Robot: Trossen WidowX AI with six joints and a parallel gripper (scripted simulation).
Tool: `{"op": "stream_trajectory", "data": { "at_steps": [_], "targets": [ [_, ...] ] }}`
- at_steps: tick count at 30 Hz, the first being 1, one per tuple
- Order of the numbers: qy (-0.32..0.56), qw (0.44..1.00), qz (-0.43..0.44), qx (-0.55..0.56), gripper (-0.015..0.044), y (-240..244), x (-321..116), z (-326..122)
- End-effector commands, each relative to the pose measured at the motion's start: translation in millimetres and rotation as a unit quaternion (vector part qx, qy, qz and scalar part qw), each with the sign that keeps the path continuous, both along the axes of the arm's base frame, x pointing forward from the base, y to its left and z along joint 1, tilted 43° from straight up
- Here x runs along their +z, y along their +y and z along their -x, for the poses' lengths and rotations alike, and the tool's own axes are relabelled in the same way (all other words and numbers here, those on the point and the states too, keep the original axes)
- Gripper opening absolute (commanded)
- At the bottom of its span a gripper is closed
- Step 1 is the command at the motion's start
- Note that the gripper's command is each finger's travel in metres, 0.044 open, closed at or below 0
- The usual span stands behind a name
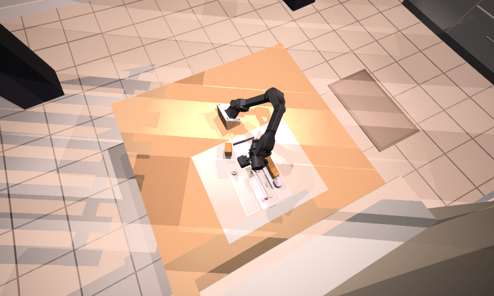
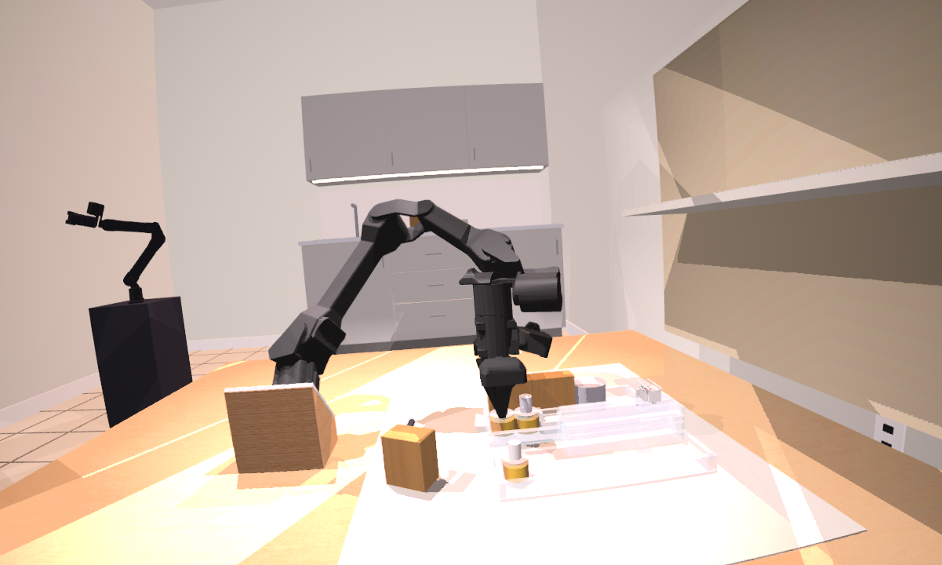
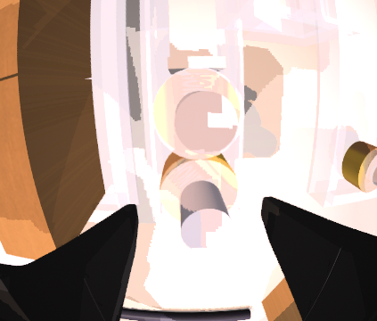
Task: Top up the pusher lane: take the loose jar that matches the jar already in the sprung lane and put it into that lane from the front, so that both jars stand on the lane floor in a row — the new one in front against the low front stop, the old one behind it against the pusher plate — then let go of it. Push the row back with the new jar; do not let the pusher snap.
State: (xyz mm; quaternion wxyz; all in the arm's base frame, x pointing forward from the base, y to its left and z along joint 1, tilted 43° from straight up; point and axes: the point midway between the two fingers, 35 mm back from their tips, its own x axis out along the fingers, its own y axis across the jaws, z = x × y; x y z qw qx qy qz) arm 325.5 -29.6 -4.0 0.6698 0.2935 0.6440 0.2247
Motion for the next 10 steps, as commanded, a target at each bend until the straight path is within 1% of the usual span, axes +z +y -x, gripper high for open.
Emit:
{"op": "stream_trajectory", "data": {
  "at_steps": [1,10],
  "targets": [
    [0.003,1.000,0.001,0.001,0.0284,0,0,12],
    [0.004,1.000,0.002,0.001,0.0284,2,0,42]
  ]
}}
